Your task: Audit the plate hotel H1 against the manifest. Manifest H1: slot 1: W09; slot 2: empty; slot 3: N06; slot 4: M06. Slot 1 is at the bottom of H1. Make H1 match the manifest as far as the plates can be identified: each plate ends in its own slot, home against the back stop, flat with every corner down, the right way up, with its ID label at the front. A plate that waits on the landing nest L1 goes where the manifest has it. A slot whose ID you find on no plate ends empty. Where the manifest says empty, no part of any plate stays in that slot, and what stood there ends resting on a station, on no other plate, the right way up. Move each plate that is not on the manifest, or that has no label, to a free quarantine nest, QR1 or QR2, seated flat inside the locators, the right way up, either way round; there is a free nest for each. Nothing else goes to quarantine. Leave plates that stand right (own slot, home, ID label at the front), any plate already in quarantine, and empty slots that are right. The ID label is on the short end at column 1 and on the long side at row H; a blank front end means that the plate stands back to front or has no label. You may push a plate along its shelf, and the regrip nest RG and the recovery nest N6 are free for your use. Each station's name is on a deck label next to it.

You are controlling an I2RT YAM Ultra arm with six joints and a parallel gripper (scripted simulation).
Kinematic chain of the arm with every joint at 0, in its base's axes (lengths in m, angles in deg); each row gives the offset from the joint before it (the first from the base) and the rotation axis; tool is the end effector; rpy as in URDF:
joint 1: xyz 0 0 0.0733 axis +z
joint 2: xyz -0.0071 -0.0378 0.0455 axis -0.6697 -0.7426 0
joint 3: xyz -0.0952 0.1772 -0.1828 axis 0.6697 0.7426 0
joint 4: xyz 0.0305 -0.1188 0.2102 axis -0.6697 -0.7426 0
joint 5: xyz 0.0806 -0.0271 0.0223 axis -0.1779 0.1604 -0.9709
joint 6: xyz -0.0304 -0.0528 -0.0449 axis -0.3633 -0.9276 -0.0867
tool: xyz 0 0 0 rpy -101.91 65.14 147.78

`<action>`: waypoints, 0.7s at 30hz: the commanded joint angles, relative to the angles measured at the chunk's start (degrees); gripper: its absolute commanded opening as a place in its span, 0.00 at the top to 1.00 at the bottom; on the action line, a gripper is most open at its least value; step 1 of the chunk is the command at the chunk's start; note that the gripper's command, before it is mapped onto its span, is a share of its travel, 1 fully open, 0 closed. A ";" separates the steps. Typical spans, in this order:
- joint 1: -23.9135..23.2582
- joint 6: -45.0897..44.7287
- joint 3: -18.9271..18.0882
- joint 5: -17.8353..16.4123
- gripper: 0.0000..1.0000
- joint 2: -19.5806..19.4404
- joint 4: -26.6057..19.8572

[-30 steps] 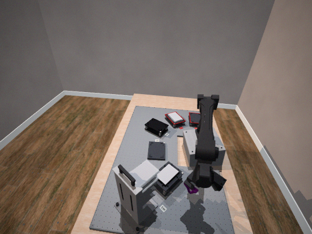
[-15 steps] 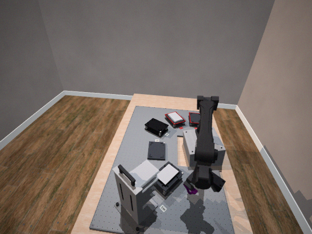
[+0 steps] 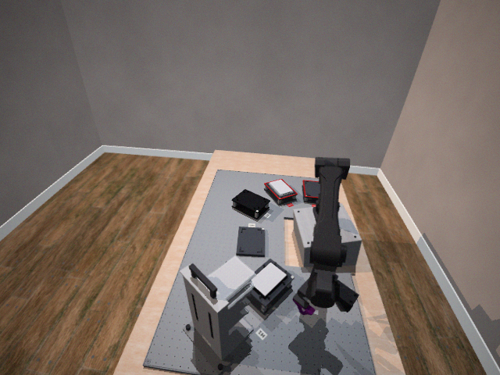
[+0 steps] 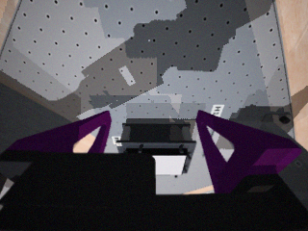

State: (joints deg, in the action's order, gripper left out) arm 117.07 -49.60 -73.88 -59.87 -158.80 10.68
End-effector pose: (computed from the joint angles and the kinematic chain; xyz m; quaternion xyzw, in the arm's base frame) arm 0.0998 0.3389 0.1410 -0.9240 0.3741 -0.0751 0.0258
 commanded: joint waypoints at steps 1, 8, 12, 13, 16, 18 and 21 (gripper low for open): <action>0.00 -0.34 0.06 -0.27 0.00 0.17 1.64; -0.20 -0.54 0.93 -0.28 0.00 -0.62 3.32; -0.31 -0.65 1.43 -0.28 0.00 -1.11 4.33; -0.31 -0.65 1.43 -0.28 0.00 -1.11 4.33; -0.31 -0.65 1.41 -0.28 0.00 -1.11 4.31; -0.31 -0.65 1.42 -0.28 0.00 -1.11 4.32; -0.31 -0.65 1.43 -0.28 0.00 -1.11 4.33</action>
State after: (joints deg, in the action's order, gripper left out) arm 116.70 -50.13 -72.20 -59.87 -160.41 14.90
